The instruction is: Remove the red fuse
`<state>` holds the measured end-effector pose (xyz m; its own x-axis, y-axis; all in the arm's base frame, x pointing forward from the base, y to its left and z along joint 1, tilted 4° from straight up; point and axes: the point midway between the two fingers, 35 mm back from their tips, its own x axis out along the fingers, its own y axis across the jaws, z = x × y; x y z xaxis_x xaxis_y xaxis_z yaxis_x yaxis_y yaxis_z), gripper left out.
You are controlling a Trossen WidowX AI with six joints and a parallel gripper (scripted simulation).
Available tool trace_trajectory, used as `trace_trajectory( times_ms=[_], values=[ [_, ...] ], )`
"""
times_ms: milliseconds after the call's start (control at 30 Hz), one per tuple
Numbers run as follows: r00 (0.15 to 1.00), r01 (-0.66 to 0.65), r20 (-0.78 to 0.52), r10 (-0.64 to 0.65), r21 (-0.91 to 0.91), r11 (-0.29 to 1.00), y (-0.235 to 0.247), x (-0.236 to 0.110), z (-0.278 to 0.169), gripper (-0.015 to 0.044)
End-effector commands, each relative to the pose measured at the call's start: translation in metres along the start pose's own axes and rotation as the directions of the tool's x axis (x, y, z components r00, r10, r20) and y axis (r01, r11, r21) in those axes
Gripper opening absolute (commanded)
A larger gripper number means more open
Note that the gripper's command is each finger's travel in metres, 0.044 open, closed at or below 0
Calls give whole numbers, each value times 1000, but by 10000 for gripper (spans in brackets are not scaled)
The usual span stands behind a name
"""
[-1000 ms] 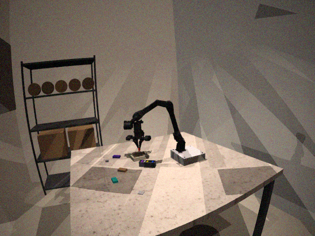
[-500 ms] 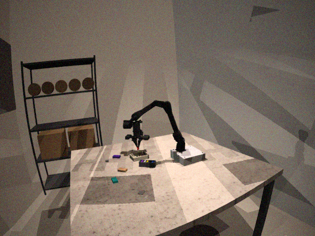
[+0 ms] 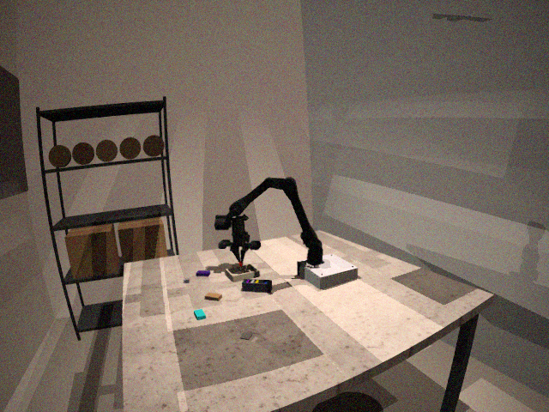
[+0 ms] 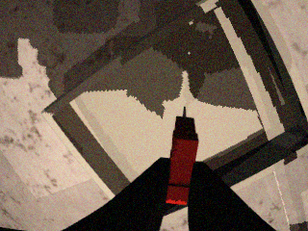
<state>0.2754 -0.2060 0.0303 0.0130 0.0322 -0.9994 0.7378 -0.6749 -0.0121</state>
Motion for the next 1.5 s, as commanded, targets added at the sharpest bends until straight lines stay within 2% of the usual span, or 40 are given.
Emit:
trace_trajectory(
  times_ms=[0,200,633,767,1467],
  values=[
    [1000,9,4,-9,-2,1000,-3,8,1,0],
    [1000,9,4,-9,-2,1000,-3,12,1,0],
    [1000,4,1,-4,-1,1000,-1,6,0,330],
    [1000,9,4,-9,-2,1000,-2,-28,1,330],
    [1000,5,0,-5,1,1000,-2,-29,0,330]
  ],
)
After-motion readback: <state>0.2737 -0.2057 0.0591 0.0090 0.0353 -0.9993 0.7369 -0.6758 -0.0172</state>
